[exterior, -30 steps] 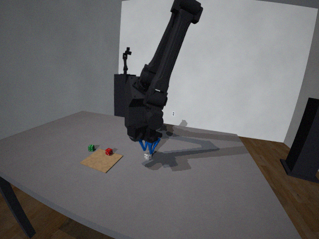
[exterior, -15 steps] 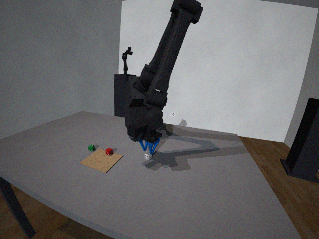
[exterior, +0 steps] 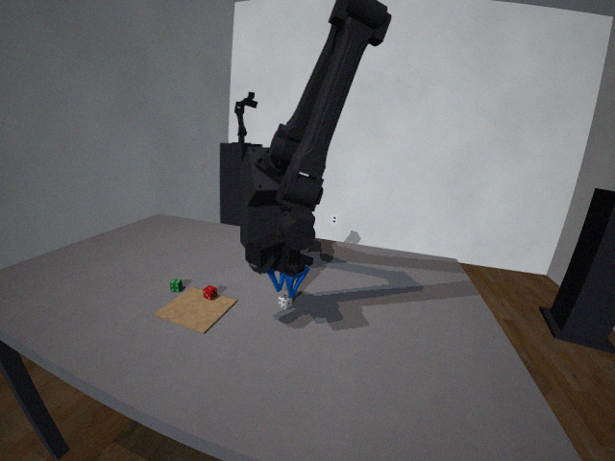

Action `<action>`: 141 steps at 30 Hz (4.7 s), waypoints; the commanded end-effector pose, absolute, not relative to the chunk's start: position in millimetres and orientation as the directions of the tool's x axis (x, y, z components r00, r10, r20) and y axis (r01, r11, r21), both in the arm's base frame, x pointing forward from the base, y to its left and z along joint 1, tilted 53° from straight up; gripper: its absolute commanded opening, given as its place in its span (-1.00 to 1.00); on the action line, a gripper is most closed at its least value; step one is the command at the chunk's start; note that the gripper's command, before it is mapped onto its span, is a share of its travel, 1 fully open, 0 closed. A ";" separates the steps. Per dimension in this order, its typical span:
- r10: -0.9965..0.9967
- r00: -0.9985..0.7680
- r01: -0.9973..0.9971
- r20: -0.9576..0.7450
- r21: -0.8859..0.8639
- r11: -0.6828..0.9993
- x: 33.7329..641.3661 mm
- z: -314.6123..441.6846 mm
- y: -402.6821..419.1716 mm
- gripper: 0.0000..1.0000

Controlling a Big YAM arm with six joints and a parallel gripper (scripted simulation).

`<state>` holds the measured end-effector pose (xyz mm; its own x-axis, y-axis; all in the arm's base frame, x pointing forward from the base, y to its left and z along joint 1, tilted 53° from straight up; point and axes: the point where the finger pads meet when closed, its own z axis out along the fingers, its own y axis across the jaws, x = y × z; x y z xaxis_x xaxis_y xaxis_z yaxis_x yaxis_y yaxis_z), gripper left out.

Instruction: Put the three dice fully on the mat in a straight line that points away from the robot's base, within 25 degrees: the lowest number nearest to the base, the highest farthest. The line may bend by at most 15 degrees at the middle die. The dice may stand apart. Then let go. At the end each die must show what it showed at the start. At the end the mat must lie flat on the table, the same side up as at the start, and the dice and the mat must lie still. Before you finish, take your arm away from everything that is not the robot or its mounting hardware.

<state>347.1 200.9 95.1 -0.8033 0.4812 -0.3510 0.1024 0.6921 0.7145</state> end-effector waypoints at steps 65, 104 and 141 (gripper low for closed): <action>0.483 -0.805 0.110 -0.344 0.714 0.692 345.1 89.9 202.1 -0.21; 0.483 -0.805 0.111 -0.344 0.713 0.692 344.3 88.8 201.8 -0.21; 0.485 -0.802 0.101 -0.349 0.720 0.686 357.8 83.6 214.8 -0.21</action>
<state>353.8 208.2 84.7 -0.8027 0.4819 -0.3513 0.1032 0.6924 0.7141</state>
